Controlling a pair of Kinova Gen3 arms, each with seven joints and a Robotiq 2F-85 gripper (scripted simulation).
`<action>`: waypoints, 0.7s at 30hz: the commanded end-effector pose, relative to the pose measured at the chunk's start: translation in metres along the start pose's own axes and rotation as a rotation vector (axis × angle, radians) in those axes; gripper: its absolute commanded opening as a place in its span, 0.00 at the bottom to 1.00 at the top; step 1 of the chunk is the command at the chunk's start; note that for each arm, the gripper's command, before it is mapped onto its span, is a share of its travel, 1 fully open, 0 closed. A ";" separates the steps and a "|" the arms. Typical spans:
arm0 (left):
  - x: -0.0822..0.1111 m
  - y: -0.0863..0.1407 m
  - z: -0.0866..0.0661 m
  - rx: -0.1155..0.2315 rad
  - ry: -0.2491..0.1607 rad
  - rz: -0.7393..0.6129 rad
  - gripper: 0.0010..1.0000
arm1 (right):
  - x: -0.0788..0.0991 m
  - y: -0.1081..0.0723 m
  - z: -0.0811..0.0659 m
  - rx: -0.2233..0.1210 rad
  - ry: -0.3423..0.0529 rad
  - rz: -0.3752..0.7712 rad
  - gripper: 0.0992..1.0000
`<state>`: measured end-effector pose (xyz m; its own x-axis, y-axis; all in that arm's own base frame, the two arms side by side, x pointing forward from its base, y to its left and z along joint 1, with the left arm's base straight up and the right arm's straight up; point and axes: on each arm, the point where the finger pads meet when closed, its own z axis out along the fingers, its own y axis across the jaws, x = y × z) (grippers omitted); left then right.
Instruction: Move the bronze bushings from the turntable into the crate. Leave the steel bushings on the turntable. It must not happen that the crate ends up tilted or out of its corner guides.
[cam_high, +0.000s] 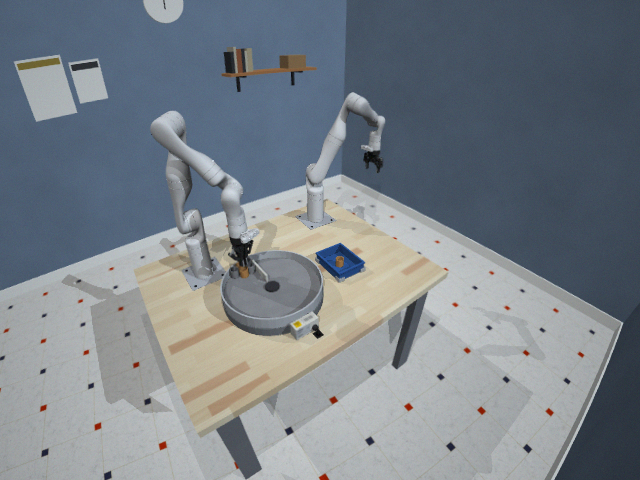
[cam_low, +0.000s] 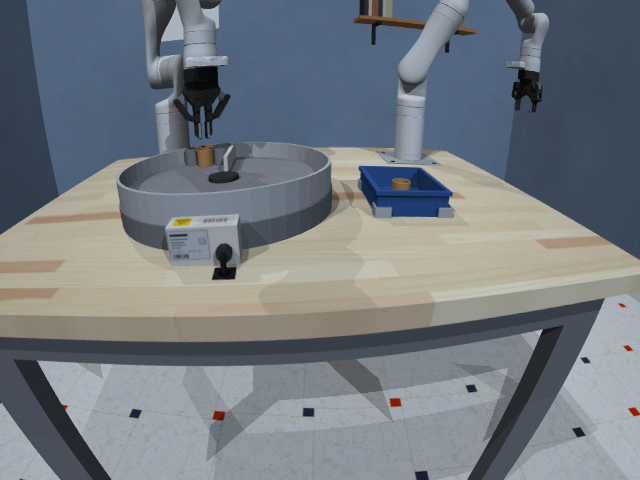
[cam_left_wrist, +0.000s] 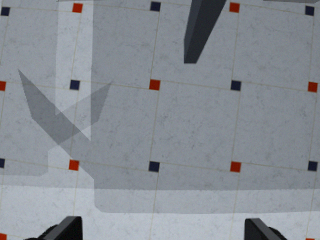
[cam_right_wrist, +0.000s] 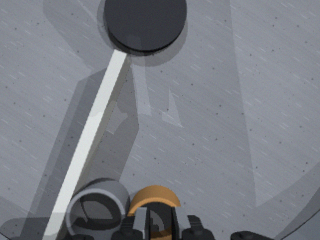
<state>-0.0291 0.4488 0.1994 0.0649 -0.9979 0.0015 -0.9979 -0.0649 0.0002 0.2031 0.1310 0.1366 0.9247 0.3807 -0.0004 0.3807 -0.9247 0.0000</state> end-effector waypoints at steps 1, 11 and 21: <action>0.000 0.000 -0.001 0.000 -0.002 0.000 1.00 | -0.001 0.001 0.000 0.001 0.001 -0.001 0.13; 0.000 0.000 -0.001 0.000 -0.002 0.000 1.00 | -0.008 0.008 0.000 0.000 0.001 -0.005 0.13; 0.000 0.000 -0.001 0.000 -0.002 0.000 1.00 | -0.010 0.011 0.000 0.000 0.001 -0.006 0.13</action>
<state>-0.0291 0.4488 0.1994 0.0649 -0.9979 0.0015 -0.9979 -0.0649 0.0002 0.1978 0.1176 0.1361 0.9224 0.3863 0.0000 0.3863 -0.9224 0.0002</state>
